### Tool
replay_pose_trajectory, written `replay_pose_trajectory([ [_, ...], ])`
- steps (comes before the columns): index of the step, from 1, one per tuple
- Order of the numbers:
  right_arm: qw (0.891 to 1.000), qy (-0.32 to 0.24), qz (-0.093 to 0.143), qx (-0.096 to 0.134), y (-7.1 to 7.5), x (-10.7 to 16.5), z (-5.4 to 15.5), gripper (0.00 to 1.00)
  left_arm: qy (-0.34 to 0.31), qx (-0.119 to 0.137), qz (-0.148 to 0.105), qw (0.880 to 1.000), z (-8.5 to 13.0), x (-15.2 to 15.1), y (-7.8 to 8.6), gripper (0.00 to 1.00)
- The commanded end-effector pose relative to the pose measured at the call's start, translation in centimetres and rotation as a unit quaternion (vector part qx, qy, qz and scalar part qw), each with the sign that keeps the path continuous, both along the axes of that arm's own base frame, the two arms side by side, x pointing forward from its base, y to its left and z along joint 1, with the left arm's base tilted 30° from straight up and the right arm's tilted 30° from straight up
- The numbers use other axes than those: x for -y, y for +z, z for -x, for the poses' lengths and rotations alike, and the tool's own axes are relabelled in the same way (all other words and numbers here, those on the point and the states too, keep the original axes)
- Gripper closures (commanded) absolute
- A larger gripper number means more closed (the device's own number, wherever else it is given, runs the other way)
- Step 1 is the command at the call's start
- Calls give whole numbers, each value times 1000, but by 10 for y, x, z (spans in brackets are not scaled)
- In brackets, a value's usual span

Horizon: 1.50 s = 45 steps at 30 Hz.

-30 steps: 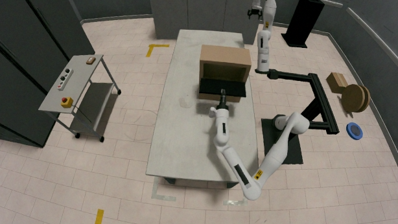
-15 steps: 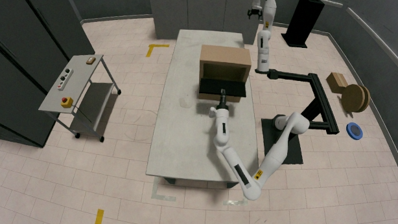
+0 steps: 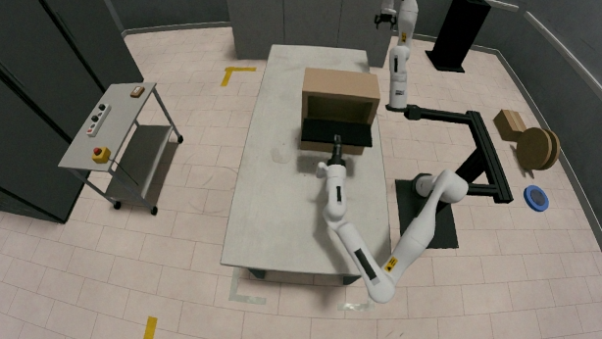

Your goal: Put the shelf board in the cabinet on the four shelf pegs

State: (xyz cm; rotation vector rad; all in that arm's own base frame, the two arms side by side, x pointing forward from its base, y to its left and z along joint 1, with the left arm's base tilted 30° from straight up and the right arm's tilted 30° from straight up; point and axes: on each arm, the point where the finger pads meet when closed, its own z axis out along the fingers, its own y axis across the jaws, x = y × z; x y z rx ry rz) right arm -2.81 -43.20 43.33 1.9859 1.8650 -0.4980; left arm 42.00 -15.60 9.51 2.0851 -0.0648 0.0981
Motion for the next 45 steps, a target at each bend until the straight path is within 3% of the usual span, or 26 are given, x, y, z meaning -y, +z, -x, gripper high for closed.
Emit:
replay_pose_trajectory([
  [1,1000,0,1,0,1,0,0,2,-1,1,0,1000,0,0,1,806],
  [26,1000,0,1,0,1,0,0,2,-4,7,0,1000,0,1,1,806],
  [36,1000,0,1,0,1,0,0,2,-21,34,-1,999,1,1,1,806],
  [45,1000,0,1,0,1,0,0,2,-53,89,-3,995,1,1,1,806],
])
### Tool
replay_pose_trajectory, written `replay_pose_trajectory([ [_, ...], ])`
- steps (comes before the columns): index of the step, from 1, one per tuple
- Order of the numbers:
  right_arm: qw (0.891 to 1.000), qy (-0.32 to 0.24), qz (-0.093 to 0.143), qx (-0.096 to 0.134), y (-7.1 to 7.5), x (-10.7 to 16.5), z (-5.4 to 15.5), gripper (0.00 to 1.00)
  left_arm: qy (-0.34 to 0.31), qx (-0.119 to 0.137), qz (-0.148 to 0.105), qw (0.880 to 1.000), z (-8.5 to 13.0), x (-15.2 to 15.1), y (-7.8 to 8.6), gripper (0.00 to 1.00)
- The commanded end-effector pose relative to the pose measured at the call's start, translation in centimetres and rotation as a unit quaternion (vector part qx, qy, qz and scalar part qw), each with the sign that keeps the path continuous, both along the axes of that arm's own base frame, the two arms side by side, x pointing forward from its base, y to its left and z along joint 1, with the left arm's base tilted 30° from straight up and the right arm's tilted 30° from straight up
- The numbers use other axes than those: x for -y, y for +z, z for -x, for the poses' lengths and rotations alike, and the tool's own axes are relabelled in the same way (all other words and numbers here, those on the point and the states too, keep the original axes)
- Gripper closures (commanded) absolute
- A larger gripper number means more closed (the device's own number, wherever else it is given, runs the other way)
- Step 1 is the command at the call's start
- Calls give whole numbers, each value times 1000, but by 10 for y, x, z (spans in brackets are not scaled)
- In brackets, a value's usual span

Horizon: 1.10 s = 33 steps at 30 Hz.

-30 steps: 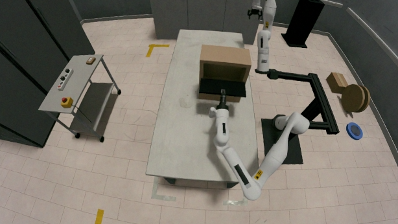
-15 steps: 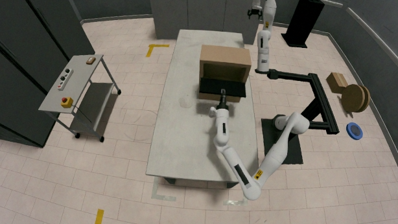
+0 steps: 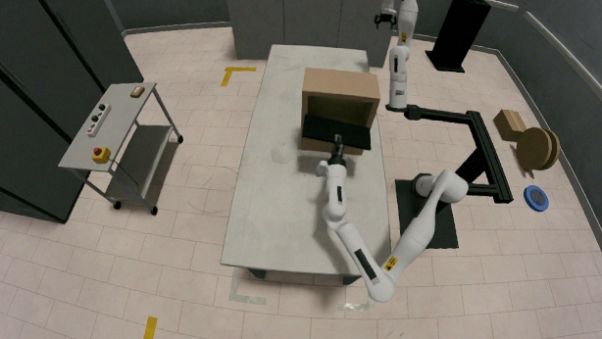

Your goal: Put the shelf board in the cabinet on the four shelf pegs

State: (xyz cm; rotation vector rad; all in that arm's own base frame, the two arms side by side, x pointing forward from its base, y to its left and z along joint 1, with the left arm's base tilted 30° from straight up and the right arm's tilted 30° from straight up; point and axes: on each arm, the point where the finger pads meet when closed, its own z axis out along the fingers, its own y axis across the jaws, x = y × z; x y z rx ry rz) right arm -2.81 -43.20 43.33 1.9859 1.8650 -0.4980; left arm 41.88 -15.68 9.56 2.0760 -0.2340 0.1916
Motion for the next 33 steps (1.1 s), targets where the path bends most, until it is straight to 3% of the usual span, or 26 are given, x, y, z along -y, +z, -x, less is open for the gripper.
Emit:
replay_pose_trajectory([
  [1,1000,0,1,0,1,0,0,2,-16,27,-1,999,0,1,1,806],
  [20,1000,0,1,0,1,0,0,2,-78,138,-6,987,0,0,0,806],
  [33,1000,0,1,0,1,0,0,2,-92,166,-8,982,-1,0,0,806],
])
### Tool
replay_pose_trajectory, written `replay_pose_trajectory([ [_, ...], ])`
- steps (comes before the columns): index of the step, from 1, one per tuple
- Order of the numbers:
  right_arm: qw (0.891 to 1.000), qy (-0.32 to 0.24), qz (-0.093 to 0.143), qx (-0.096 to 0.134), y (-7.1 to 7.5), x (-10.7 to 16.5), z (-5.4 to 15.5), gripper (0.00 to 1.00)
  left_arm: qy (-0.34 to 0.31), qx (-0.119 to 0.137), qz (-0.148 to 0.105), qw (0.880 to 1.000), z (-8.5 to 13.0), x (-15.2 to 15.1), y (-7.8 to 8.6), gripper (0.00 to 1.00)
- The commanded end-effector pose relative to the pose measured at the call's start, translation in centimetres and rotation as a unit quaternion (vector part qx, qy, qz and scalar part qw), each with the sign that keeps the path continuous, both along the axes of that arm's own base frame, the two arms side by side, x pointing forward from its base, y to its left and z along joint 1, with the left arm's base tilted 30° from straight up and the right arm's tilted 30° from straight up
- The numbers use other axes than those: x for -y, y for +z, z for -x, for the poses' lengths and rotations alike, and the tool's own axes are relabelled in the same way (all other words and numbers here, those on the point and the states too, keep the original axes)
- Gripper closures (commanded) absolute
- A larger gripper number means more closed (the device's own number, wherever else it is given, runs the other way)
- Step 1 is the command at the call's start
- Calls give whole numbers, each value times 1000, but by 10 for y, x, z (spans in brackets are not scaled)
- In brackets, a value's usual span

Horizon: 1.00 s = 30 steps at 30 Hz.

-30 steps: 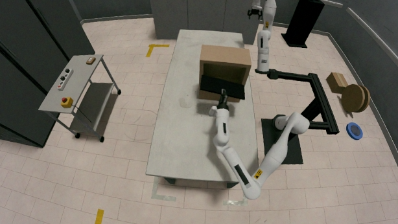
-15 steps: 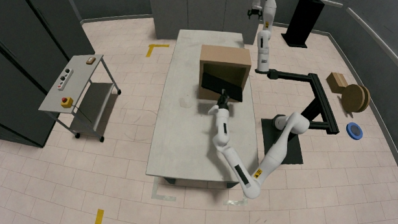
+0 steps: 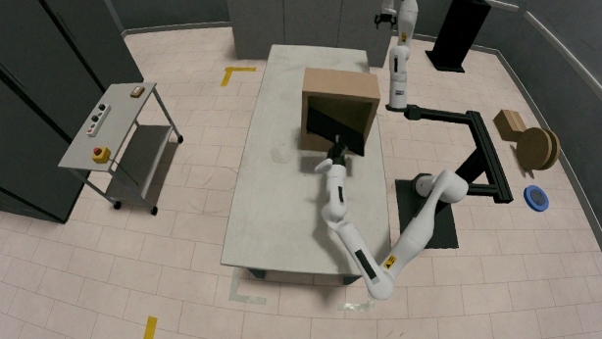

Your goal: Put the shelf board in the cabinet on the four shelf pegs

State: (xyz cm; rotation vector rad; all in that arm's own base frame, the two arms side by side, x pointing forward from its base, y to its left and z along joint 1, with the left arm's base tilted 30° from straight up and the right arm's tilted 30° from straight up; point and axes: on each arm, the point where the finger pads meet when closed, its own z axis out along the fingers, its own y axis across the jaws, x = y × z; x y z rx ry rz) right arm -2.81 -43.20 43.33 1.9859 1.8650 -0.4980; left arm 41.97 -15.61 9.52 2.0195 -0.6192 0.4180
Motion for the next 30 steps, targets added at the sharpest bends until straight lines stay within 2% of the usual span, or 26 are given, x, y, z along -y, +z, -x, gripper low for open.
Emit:
replay_pose_trajectory([
  [1,1000,0,1,0,1,0,0,2,-3,5,0,1000,0,0,1,806],
  [16,1000,0,1,0,1,0,0,2,-3,5,0,1000,0,2,0,806],
  [30,1000,0,1,0,1,0,0,2,-3,5,0,1000,-1,18,-10,806],
])
